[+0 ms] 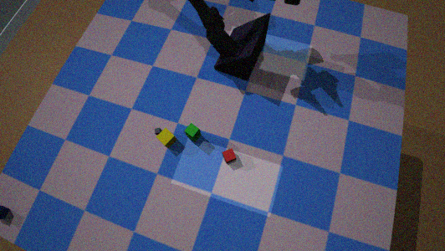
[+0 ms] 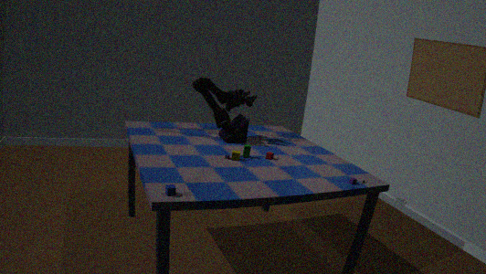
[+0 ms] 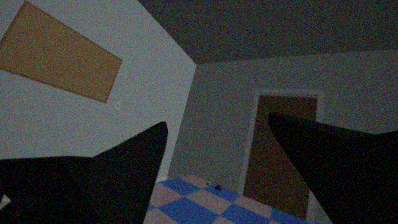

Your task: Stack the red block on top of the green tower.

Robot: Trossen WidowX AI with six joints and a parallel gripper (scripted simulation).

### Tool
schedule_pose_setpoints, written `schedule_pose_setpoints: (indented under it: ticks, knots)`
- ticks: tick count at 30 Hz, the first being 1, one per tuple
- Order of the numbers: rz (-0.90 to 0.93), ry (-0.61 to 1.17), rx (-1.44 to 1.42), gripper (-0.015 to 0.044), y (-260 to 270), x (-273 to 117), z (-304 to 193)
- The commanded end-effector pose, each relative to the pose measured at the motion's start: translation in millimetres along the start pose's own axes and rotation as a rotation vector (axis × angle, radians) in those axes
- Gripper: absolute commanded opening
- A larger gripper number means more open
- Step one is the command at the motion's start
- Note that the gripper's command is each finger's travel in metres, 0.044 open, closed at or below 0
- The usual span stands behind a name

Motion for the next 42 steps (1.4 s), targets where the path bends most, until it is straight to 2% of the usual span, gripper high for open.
schedule_pose_setpoints:
  ticks: [1, 6, 21, 36, 42]
  knots:
    - [0.0, 0.002, -0.001, 0.0426, 0.1, 0.4, 0.0]
    - [0.008, 0.075, -0.047, 0.044, 3.6, 15.7, 0.7]
    - [0.089, 0.467, -0.222, 0.044, 13.4, 104.2, -12.2]
    - [0.181, 0.867, -0.18, 0.044, 2.8, 191.3, -66.5]
    - [0.217, 0.983, -0.165, 0.044, -2.8, 212.2, -89.1]
Point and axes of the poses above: the point midway between the two fingers, 35 mm back from their tips, its own x axis out along the fingers, its own y axis across the jaws, z = x × y, the point moved 5 cm from there along -x, back along the fingers, and after that the axes turned 12 degrees about -x, right-handed, at the moved point
